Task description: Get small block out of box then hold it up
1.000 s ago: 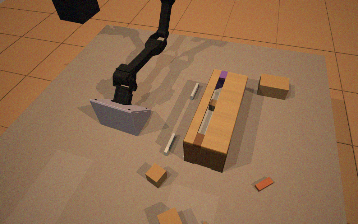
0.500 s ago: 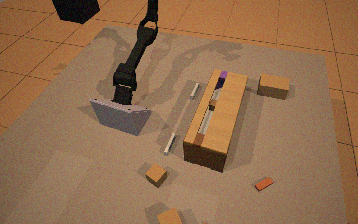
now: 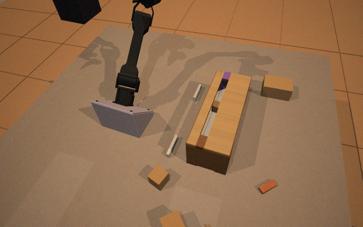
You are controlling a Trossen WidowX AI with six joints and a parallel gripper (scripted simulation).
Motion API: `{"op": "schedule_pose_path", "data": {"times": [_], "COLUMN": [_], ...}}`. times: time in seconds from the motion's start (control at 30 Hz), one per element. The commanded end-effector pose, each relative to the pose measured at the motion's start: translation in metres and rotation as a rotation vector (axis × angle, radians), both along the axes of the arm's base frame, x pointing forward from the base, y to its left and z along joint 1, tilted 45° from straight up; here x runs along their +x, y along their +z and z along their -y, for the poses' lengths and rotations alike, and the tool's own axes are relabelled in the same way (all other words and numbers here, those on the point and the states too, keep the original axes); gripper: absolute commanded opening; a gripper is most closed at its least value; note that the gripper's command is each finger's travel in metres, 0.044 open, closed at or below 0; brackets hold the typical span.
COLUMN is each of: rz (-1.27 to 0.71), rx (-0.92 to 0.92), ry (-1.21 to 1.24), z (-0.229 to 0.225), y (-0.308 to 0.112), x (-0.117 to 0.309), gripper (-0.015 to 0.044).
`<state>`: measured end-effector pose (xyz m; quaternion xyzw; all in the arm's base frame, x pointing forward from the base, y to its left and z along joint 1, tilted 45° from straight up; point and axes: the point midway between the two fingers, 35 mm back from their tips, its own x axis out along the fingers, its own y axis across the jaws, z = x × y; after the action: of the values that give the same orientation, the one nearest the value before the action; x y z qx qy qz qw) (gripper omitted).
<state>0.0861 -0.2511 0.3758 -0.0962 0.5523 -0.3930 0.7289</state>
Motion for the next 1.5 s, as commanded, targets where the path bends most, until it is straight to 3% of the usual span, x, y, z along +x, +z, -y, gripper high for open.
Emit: {"op": "schedule_pose_path", "data": {"times": [0.0,0.4,0.8,1.47], "rz": [-0.113,-0.222,0.067,0.096], "rx": [0.185,0.567,0.803,0.820], "ry": [0.370,1.383,2.203,2.236], "z": [-0.001,-0.076,-0.198,-0.212], "y": [-0.050,-0.166,-0.244,-0.255], "x": [0.057,0.174,0.227,0.230], "gripper": [0.0400,0.0400,0.0400,0.0400]}}
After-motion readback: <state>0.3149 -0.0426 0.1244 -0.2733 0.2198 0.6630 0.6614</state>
